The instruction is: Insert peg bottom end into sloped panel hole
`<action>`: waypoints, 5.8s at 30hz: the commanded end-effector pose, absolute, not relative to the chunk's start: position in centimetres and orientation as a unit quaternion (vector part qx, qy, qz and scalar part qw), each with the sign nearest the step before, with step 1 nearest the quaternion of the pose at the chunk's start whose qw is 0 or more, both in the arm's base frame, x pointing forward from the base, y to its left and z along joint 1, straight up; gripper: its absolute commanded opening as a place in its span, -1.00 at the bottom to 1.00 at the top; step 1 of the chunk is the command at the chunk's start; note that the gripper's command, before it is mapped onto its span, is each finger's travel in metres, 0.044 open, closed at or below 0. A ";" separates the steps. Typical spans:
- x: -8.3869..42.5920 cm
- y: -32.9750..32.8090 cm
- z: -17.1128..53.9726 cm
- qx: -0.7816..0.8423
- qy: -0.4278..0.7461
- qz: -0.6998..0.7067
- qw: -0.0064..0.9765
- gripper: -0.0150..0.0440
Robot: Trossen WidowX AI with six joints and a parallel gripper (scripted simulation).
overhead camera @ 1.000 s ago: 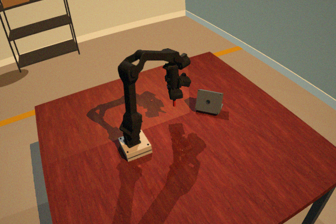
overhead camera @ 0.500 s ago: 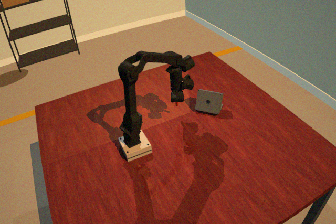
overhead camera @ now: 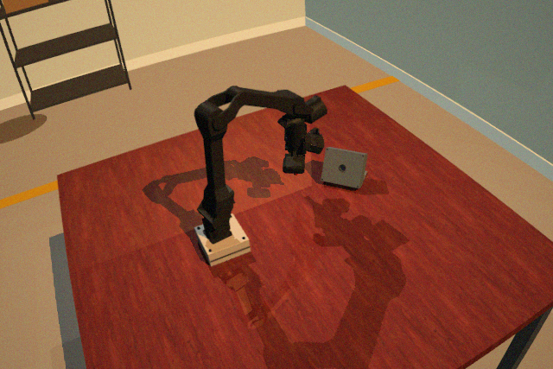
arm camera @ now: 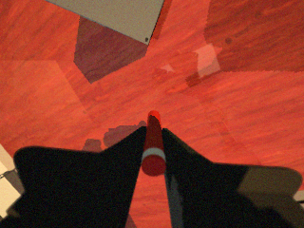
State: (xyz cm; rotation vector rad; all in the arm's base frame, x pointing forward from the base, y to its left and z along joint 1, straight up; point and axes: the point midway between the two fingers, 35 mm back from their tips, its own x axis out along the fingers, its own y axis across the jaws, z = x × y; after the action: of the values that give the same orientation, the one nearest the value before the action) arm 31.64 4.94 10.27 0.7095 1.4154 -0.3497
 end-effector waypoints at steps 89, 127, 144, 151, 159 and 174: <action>35.0 -4.0 10.1 0.671 0.438 -0.121 0.586 -0.49; 36.1 -6.3 10.0 0.739 0.373 -0.091 0.554 -0.49; 37.8 -5.8 8.9 0.752 0.359 -0.082 0.546 -0.49; 38.2 -5.6 8.6 0.755 0.356 -0.078 0.546 -0.49; 38.4 -5.5 8.3 0.753 0.354 -0.072 0.550 -0.49; 39.3 -4.9 8.0 0.751 0.354 -0.070 0.554 -0.49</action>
State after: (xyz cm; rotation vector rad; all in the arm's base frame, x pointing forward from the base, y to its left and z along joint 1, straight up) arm 39.02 -5.18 8.44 1.7696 0.8291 -0.1574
